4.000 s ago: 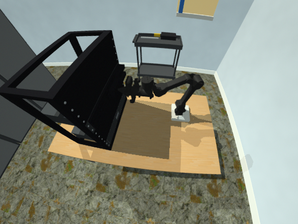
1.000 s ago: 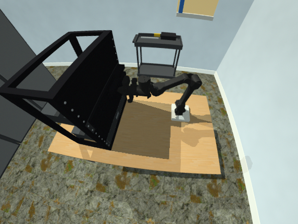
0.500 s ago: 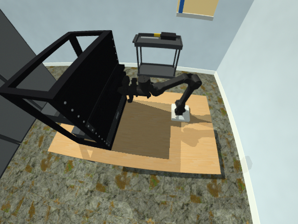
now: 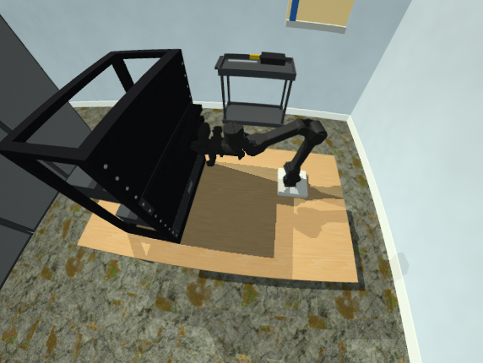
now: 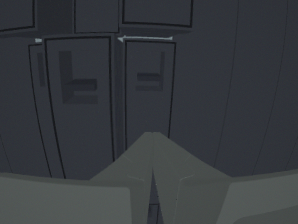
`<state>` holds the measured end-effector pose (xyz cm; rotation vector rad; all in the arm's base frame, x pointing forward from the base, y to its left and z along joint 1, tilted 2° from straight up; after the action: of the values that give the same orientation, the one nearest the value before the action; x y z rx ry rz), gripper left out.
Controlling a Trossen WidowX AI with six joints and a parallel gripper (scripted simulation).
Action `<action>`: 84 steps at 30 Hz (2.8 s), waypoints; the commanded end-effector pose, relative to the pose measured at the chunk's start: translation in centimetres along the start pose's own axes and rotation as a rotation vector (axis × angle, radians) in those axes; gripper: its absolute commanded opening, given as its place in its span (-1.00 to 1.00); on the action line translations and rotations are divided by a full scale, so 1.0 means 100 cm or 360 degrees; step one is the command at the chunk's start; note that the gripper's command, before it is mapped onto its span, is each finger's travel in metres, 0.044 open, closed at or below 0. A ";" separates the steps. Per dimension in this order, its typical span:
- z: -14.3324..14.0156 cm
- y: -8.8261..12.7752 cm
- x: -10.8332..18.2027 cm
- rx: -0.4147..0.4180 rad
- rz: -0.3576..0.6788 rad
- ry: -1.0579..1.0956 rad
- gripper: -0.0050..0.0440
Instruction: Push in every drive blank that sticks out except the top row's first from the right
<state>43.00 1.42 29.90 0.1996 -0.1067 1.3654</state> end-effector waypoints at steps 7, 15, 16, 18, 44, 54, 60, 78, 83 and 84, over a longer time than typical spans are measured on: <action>0.019 -0.001 0.004 -0.0065 0.0022 -0.0022 -0.80; 0.019 -0.002 0.004 -0.0065 0.0022 -0.0022 -0.80; 0.019 -0.002 0.004 -0.0065 0.0022 -0.0022 -0.80; 0.019 -0.002 0.004 -0.0065 0.0022 -0.0022 -0.80; 0.019 -0.002 0.004 -0.0065 0.0022 -0.0022 -0.80; 0.022 -0.005 0.005 -0.0065 0.0022 -0.0022 -0.80; 0.022 -0.005 0.005 -0.0065 0.0022 -0.0022 -0.80; 0.022 -0.005 0.005 -0.0065 0.0022 -0.0022 -0.80; 0.022 -0.005 0.005 -0.0065 0.0022 -0.0022 -0.80; 0.022 -0.005 0.005 -0.0065 0.0022 -0.0022 -0.80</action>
<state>43.62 1.31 29.94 0.2066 -0.0963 1.3631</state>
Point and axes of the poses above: the point midway between the two fingers, 35 mm back from their tips, its own y axis back along the fingers, its own z axis across the jaws, x = y × z, the point moved 2 cm from there along y, back along the fingers, and after that the axes turned 11 degrees about -y, right-handed, at the moved point
